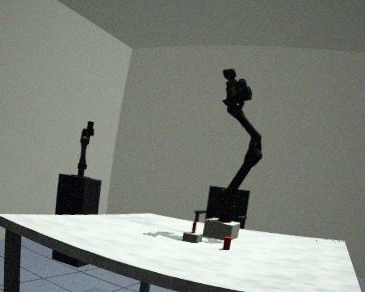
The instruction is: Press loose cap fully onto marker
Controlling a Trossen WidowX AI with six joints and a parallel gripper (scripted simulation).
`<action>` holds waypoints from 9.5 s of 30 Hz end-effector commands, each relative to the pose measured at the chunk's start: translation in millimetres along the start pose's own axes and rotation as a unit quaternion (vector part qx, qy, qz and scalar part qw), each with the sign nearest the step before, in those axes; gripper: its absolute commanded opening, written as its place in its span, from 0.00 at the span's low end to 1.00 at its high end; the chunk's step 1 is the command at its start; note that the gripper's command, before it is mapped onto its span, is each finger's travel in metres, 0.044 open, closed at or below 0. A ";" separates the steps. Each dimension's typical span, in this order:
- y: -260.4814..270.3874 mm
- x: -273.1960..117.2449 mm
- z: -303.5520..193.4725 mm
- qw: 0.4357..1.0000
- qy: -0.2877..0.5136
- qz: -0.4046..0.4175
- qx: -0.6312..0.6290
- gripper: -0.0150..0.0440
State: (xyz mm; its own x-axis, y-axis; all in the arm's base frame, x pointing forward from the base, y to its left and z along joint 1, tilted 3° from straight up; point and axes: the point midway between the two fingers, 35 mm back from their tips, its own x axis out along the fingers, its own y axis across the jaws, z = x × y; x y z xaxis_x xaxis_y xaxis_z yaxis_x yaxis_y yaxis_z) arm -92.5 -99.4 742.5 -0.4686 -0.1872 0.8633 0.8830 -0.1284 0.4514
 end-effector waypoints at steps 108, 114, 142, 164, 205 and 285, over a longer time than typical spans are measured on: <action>30.7 -845.9 19.5 -0.163 0.381 0.895 -0.165 0.67; 26.9 -854.8 18.1 -0.163 0.381 0.895 -0.165 0.67; 10.9 -886.2 12.6 -0.164 0.381 0.895 -0.165 0.58; 28.4 -855.2 18.6 -0.163 0.381 0.895 -0.165 0.25; 35.1 -772.5 -74.7 -0.161 0.387 0.892 -0.169 0.25; -19.9 -798.6 -140.1 -0.163 0.379 0.894 -0.174 0.25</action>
State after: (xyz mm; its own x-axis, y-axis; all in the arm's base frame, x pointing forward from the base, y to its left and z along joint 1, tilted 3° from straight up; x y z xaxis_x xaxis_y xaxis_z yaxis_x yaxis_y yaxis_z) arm 263.6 -84.7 37.3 0.0752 0.0328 -0.9966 -0.6419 0.7664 -0.0232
